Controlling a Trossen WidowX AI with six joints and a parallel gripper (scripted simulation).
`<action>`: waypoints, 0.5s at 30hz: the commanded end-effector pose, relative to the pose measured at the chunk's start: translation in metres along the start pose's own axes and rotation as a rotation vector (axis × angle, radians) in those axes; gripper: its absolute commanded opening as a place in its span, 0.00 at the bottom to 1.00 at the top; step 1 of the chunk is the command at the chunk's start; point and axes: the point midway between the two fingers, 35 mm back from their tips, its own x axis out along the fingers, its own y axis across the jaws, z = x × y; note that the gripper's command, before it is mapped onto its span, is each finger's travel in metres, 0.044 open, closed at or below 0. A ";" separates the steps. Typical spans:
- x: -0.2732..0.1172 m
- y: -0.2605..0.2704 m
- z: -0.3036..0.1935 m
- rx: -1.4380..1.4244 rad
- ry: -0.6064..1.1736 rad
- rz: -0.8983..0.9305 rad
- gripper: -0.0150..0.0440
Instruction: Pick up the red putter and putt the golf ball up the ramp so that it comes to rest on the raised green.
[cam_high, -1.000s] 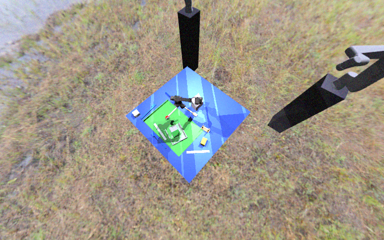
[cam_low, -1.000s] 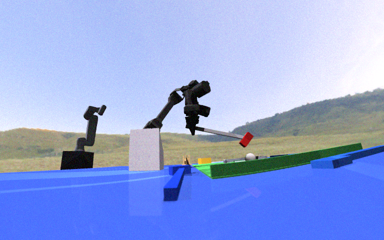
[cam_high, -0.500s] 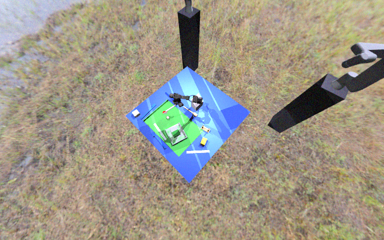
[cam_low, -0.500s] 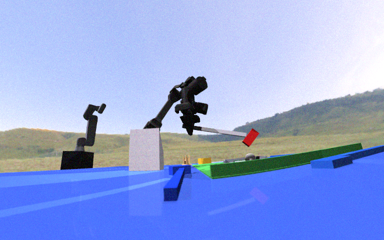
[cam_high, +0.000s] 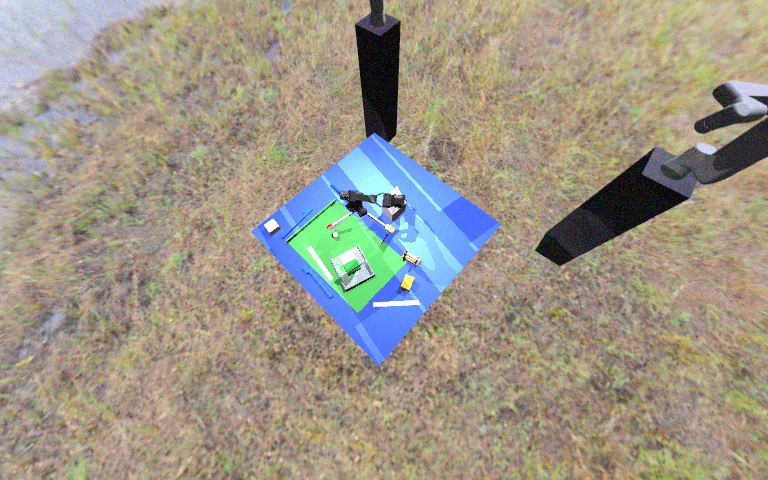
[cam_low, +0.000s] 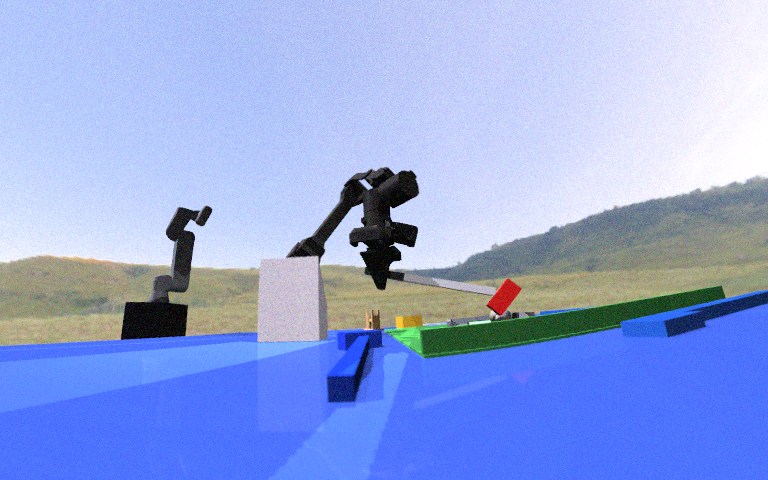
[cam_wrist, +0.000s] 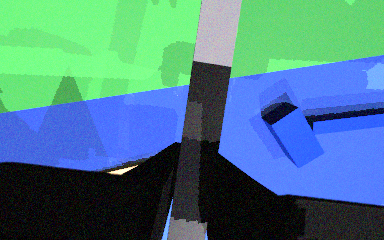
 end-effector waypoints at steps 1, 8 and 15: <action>0.007 0.000 0.000 0.007 -0.008 0.007 0.25; 0.018 0.001 0.000 0.007 -0.008 0.008 0.25; 0.022 0.000 -0.001 0.002 0.005 0.003 0.25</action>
